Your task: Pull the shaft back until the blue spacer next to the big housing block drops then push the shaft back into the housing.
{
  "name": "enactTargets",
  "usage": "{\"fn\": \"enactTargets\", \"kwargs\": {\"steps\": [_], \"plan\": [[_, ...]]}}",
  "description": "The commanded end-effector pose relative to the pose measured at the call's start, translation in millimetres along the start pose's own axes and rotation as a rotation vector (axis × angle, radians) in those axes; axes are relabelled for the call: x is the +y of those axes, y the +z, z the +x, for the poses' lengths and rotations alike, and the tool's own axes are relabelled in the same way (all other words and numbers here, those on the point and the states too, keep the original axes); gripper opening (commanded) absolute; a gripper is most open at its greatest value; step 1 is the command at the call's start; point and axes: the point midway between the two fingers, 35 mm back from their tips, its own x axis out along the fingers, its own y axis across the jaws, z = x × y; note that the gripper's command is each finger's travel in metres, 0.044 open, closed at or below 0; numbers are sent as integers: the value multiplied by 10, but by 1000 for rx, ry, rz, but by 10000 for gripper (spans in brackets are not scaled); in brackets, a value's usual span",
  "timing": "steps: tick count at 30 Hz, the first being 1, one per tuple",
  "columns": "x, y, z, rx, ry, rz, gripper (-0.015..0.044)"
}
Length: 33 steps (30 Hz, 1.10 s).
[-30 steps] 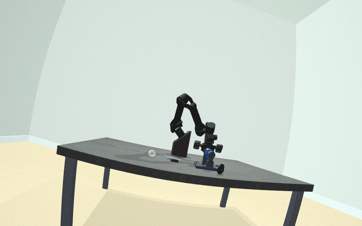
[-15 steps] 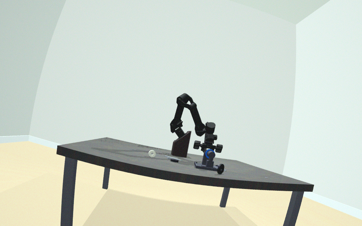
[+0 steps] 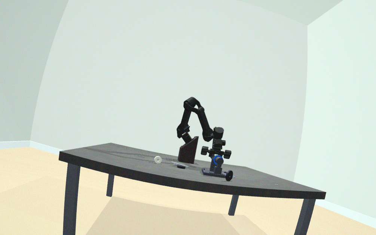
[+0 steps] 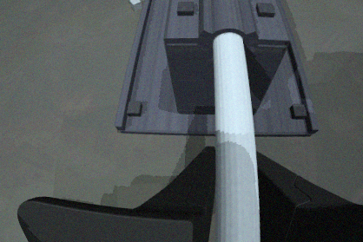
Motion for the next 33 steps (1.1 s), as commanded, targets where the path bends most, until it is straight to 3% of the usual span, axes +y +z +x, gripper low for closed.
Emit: {"fn": "enactTargets", "kwargs": {"steps": [1,33], "plan": [[-3,-4,-9,-1,-4,3,0],[-3,-30,-35,-1,-3,3,0]]}}
